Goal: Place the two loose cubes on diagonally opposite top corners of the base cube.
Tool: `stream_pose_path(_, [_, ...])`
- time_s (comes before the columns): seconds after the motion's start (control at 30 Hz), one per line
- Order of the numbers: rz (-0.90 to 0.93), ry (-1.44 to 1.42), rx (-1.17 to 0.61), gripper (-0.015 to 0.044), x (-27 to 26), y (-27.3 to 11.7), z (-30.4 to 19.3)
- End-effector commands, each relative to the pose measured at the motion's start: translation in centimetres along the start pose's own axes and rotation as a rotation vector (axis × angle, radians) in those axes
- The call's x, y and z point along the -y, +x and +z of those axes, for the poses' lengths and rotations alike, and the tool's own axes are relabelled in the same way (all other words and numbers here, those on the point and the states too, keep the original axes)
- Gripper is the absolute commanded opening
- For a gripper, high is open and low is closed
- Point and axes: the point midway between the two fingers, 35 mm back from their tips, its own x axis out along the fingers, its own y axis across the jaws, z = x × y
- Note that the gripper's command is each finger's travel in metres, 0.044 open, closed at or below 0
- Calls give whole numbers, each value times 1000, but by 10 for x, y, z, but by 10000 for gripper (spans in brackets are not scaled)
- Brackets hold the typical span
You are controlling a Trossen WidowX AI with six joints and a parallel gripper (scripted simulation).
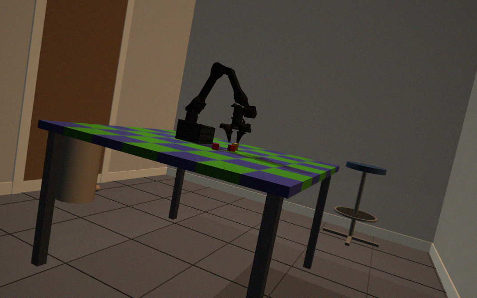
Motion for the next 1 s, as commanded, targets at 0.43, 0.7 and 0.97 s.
stream_pose_path(0.43, [-11,4,-16,265,3,32,-4])
stream_pose_path(0.7, [-11,4,-16,160,3,32,-5])
stream_pose_path(0.97, [-11,4,-16,105,2,28,-4])
